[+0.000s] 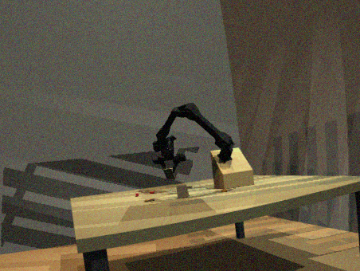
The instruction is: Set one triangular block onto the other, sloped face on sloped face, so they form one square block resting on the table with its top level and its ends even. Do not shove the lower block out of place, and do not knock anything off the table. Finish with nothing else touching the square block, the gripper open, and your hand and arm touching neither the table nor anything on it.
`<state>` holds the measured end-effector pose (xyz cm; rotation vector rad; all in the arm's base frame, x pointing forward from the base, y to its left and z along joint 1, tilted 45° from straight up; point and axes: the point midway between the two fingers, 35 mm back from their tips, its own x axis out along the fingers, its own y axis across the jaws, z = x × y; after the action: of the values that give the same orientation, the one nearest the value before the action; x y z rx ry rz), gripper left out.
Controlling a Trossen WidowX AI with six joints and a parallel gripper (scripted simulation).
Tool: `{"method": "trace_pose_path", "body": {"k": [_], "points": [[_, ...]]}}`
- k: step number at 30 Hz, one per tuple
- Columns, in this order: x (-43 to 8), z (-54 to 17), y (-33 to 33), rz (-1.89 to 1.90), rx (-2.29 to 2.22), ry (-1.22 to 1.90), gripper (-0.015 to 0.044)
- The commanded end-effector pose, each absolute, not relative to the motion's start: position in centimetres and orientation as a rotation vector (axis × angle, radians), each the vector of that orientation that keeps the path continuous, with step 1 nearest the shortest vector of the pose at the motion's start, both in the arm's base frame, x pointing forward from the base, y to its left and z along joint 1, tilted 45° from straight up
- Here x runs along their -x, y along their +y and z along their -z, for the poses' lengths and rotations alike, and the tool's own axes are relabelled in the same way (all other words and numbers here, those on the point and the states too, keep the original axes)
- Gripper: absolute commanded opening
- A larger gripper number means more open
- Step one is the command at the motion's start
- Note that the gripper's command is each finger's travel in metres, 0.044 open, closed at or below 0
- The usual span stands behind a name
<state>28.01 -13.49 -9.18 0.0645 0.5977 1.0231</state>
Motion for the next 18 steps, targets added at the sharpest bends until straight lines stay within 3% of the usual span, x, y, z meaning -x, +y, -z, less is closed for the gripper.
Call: {"method": "trace_pose_path", "body": {"k": [1, 18], "points": [[-28.5, 7.2, -12.9, -1.016, -0.063, 0.597, 0.0], [-29.3, 0.3, -9.1, -1.014, -0.065, 0.599, 0.0]]}}
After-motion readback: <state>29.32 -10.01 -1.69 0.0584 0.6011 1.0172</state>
